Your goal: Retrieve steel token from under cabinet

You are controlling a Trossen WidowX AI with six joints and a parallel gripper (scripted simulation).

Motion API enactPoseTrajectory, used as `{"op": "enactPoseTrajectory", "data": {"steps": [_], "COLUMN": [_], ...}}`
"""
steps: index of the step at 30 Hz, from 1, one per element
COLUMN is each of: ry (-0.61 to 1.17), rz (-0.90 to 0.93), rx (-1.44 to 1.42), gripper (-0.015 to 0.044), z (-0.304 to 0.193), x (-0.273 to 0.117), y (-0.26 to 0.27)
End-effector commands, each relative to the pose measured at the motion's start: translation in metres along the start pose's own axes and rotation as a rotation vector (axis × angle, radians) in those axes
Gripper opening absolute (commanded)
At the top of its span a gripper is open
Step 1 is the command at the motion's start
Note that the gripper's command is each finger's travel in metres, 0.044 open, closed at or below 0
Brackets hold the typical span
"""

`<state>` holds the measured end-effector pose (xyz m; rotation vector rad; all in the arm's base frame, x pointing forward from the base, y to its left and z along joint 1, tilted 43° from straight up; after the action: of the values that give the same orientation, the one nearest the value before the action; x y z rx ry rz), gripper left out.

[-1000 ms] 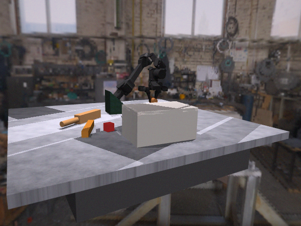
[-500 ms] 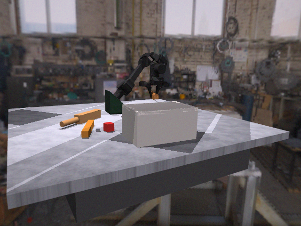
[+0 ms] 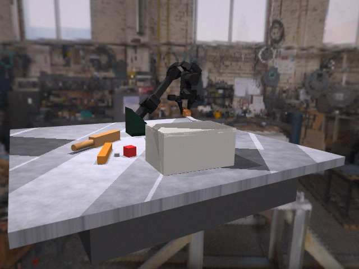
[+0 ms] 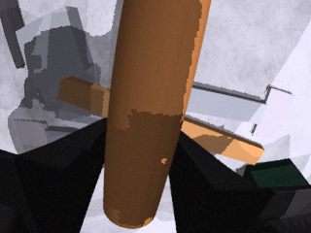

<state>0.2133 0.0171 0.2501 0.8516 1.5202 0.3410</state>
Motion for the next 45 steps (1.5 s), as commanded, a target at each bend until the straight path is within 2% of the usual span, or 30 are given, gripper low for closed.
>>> {"op": "enactPoseTrajectory", "data": {"steps": [1,45], "ry": [-0.019,-0.02], "rz": [0.006,0.003], "rx": [-0.013,-0.308], "gripper": [0.0,0.0], "z": [0.0086,0.0102], "x": [-0.0048,-0.0048], "y": [0.0046,0.0044]}}
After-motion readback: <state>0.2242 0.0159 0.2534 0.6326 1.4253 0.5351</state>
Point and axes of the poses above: the point midway between the two fingers, 35 mm back from their tips, its own x axis out along the fingers, its own y axis across the jaws, z = x × y, the point moved 8 cm from there along -x, back along the fingers, and after that the axes turned 2 degrees about x, right-handed, at the moved point
